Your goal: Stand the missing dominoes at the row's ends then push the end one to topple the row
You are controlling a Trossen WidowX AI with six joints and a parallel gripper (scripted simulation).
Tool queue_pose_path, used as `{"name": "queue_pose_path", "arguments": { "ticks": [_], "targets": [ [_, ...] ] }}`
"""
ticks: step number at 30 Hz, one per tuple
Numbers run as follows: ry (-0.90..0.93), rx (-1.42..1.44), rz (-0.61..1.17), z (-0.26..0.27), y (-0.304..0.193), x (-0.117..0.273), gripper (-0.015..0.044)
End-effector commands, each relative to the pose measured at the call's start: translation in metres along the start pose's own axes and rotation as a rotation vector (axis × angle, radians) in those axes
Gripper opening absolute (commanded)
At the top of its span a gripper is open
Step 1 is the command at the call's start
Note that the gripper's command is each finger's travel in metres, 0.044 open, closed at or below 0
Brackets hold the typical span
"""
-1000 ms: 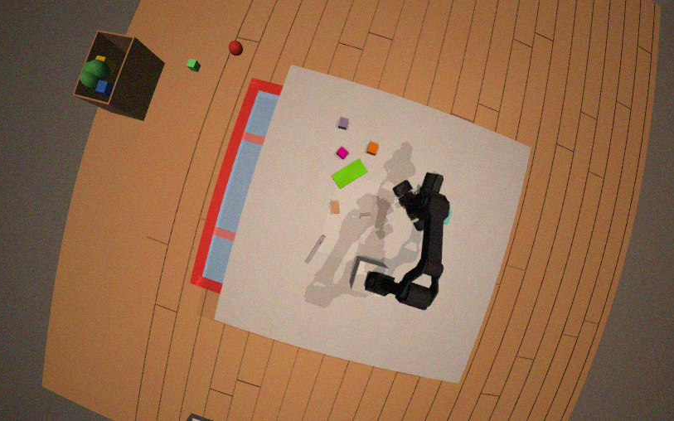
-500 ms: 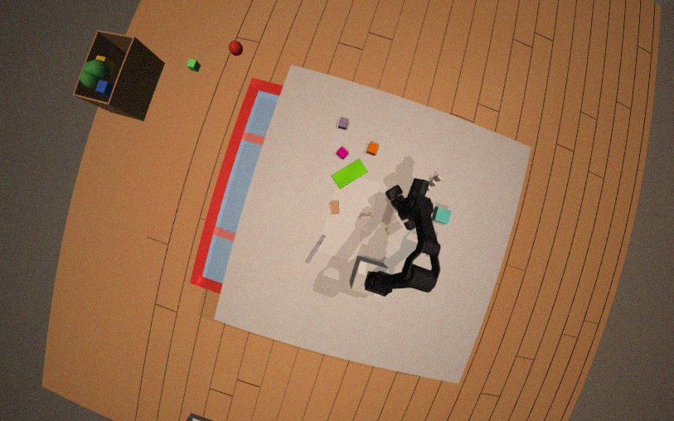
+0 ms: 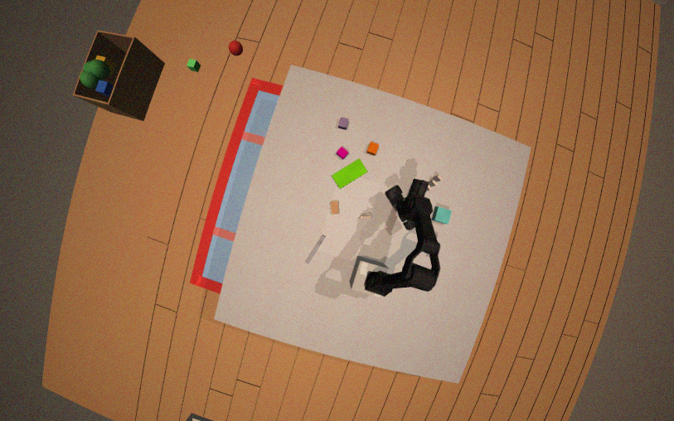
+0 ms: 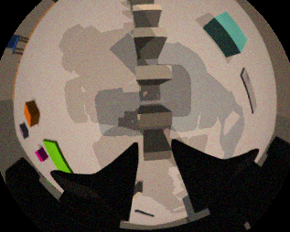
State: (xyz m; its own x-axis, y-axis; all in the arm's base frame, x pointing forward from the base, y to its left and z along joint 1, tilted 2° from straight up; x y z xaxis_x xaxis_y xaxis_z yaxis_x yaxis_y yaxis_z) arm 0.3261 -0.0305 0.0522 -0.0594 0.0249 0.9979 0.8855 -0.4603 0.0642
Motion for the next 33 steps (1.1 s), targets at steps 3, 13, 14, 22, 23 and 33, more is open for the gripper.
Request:
{"name": "queue_pose_path", "arguments": {
  "ticks": [3, 13, 14, 22, 23, 33],
  "targets": [
    [0.004, 0.0, 0.001, 0.0, 0.0, 0.0, 0.0317],
    [0.002, 0.018, -0.005, 0.002, 0.003, 0.024, 0.044],
    [0.001, 0.026, -0.007, 0.003, 0.005, 0.041, 0.044],
    [0.0, 0.0, 0.0, 0.0, 0.001, 0.131, 0.044],
    [0.0, 0.0, 0.0, 0.0, 0.001, 0.131, 0.044],
    [0.007, -0.316, 0.008, 0.052, -0.07, 0.08, 0.044]
  ]
}}
Point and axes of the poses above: the point midway between the two fingers, 35 mm back from their tips, its own x axis back along the fingers, its own z axis across the jaws, y = z × x, the point moved 7 cm from there along x, back along the fingers, and after that the axes turned 15 degrees about x, right-handed, at the moved point
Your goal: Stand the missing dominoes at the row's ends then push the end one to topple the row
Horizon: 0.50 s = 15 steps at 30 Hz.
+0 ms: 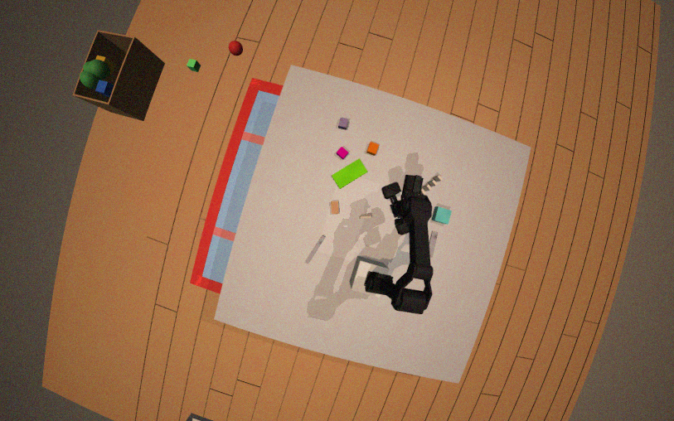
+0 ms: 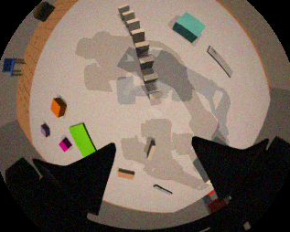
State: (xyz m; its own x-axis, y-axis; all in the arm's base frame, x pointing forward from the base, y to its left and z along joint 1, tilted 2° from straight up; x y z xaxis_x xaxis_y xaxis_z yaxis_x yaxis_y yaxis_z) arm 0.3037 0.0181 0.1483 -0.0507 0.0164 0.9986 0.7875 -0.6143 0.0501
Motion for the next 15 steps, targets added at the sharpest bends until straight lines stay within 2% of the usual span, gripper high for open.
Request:
{"name": "queue_pose_path", "arguments": {
  "ticks": [1, 4, 15],
  "targets": [
    [0.006, -0.183, -0.002, 0.015, -0.05, -0.026, 0.044],
    [0.007, -0.293, 0.002, 0.018, -0.079, -0.043, 0.044],
    [0.006, -0.3, 0.002, 0.015, -0.08, -0.045, 0.044]
  ]
}}
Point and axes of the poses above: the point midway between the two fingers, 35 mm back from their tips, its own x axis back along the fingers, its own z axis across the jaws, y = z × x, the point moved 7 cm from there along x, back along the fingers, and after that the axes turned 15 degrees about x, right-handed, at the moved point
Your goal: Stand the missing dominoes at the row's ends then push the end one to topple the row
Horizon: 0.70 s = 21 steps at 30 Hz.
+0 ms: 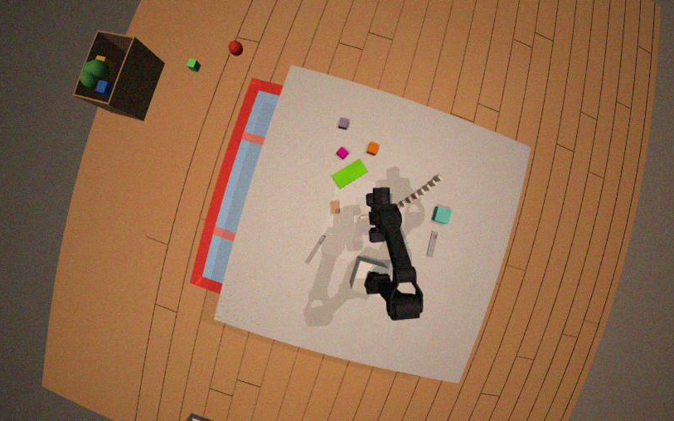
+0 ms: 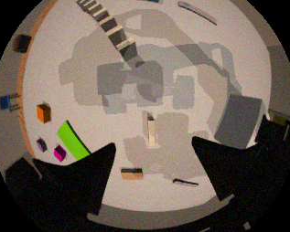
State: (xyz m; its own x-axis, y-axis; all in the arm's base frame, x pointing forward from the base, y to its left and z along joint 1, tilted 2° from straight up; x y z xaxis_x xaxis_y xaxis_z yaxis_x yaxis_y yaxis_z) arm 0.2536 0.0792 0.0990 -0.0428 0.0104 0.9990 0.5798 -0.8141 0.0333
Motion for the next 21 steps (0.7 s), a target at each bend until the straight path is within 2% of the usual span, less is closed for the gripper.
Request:
{"name": "queue_pose_path", "arguments": {
  "ticks": [1, 9, 21],
  "targets": [
    [0.009, -0.011, -0.007, -0.001, 0.0, -0.004, 0.044],
    [0.008, -0.011, -0.007, -0.001, 0.001, -0.062, 0.044],
    [0.008, -0.011, -0.007, -0.003, 0.001, -0.076, 0.044]
  ]
}}
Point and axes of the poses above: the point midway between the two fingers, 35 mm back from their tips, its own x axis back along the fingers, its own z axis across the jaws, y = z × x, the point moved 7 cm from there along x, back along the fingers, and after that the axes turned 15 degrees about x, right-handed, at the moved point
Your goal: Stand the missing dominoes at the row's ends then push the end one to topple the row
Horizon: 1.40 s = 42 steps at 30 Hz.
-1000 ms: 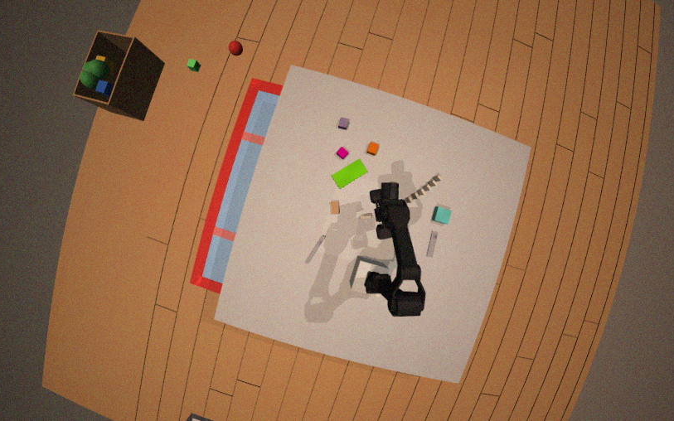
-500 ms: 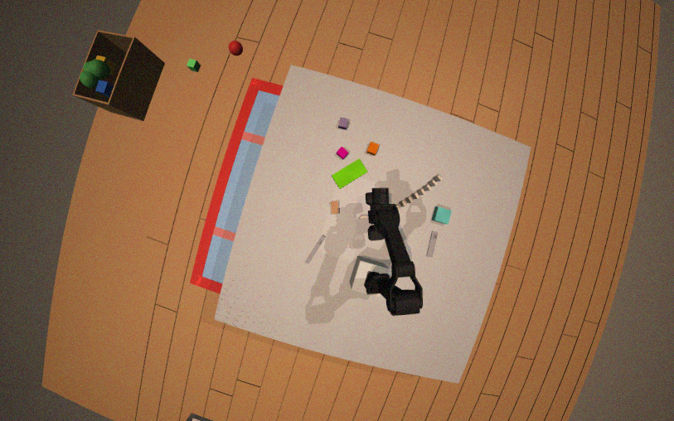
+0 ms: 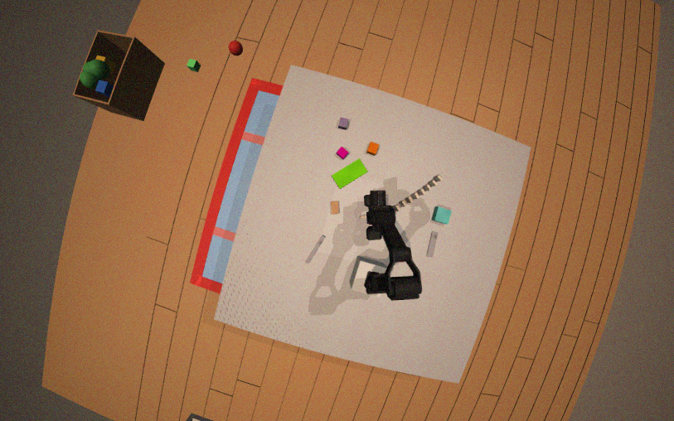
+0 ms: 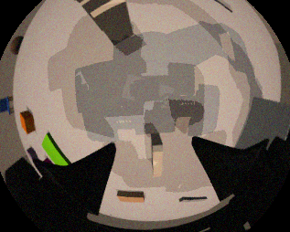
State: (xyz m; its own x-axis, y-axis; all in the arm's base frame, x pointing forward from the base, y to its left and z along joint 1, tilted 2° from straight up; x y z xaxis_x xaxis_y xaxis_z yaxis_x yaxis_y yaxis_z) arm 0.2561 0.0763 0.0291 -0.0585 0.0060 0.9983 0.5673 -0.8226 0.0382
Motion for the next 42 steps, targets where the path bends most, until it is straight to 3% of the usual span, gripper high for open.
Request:
{"name": "queue_pose_path", "arguments": {
  "ticks": [1, 8, 24, 33, 42],
  "targets": [
    [-0.007, 0.004, -0.002, -0.001, 0.0, -0.008, 0.044],
    [-0.007, 0.004, -0.002, -0.001, 0.0, -0.009, 0.044],
    [-0.007, 0.004, -0.002, -0.001, 0.0, -0.009, 0.003],
    [-0.007, 0.004, -0.002, -0.001, -0.001, -0.001, 0.003],
    [-0.006, 0.004, -0.001, 0.004, -0.008, 0.114, 0.003]
  ]
}}
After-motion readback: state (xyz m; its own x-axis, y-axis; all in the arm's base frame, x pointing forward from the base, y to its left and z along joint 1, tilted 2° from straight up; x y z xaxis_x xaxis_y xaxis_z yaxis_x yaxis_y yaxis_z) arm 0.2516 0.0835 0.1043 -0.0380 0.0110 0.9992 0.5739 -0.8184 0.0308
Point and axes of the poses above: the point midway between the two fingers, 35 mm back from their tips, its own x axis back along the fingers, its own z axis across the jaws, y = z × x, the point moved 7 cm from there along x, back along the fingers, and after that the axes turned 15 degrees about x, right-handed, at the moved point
